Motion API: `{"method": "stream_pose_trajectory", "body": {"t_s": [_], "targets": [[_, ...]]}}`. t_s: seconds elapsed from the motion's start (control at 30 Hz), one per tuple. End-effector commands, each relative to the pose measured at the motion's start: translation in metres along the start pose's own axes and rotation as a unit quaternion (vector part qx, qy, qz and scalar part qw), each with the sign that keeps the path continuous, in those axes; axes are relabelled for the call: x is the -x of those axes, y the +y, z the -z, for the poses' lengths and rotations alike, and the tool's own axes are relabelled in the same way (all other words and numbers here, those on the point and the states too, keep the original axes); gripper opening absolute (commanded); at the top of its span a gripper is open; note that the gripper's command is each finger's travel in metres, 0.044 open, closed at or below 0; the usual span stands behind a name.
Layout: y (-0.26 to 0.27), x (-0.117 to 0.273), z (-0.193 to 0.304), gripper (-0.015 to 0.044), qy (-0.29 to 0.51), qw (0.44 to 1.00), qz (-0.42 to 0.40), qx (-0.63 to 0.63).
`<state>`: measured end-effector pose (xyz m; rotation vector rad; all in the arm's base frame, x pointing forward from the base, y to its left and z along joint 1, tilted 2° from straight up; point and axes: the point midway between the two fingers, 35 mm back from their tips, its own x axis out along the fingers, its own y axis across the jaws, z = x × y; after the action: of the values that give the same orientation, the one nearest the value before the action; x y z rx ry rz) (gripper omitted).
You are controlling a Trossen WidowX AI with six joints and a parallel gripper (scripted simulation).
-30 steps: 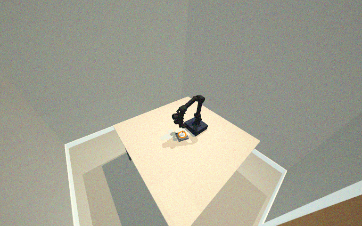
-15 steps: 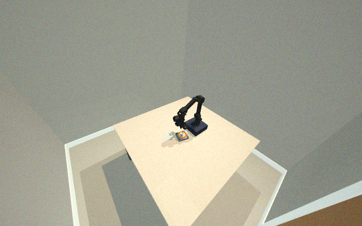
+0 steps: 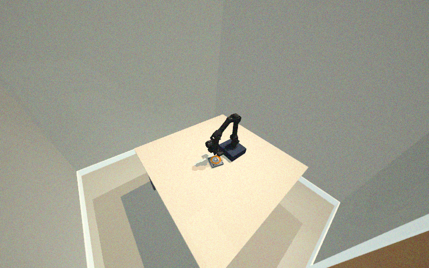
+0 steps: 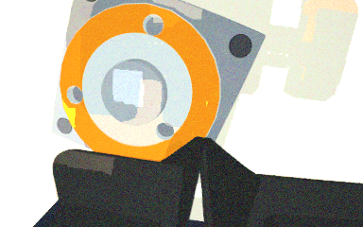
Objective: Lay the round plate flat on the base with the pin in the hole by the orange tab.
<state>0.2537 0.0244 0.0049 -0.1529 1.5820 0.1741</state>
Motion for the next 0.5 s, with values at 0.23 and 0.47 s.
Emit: {"method": "stream_pose_trajectory", "body": {"t_s": [0.23,0.47], "targets": [[0.008,-0.002,0.013,0.0000,0.001,1.000,0.002,0.001],[0.015,-0.002,0.019,0.0000,0.001,1.000,0.002,0.001]]}}
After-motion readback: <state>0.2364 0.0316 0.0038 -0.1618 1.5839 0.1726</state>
